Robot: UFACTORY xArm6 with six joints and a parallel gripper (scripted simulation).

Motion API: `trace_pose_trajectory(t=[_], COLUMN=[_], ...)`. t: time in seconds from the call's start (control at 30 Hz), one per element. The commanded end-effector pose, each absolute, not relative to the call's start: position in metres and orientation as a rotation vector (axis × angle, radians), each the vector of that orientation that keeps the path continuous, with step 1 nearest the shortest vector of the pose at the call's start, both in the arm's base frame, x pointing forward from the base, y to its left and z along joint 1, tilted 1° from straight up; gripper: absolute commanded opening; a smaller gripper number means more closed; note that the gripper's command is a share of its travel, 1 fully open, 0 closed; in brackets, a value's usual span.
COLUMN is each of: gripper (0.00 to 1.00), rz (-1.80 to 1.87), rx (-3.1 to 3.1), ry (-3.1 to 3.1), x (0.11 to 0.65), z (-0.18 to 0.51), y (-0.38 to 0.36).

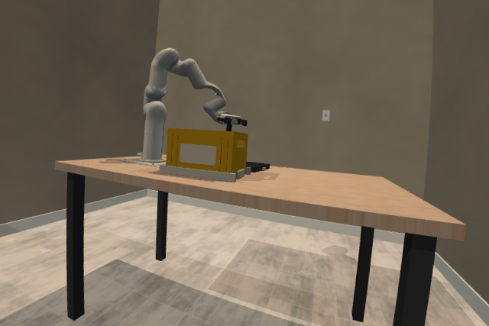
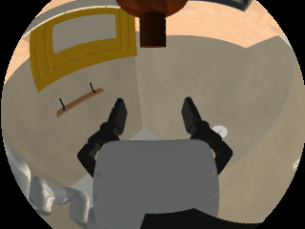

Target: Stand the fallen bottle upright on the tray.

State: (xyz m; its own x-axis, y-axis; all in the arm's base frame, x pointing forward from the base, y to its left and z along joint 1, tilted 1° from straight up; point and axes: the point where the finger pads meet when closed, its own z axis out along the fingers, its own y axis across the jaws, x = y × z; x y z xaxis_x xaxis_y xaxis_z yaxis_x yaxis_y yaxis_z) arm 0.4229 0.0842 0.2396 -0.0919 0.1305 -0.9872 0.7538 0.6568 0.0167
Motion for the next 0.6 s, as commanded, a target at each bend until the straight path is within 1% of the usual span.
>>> trace_pose_trajectory(t=[0.0,0.5,0.53,0.57], gripper=[1.00,1.00,0.00,0.00], rz=[-0.609,-0.609,-0.609,-0.609], rx=[0.746,0.746,0.746,0.746], ry=[1.604,1.604,1.604,1.604], x=[0.4233,0.4232,0.4232,0.4232], z=[0.2447,0.2490,0.2490,0.2490], y=[0.0846,0.0846,0.0846,0.0846])
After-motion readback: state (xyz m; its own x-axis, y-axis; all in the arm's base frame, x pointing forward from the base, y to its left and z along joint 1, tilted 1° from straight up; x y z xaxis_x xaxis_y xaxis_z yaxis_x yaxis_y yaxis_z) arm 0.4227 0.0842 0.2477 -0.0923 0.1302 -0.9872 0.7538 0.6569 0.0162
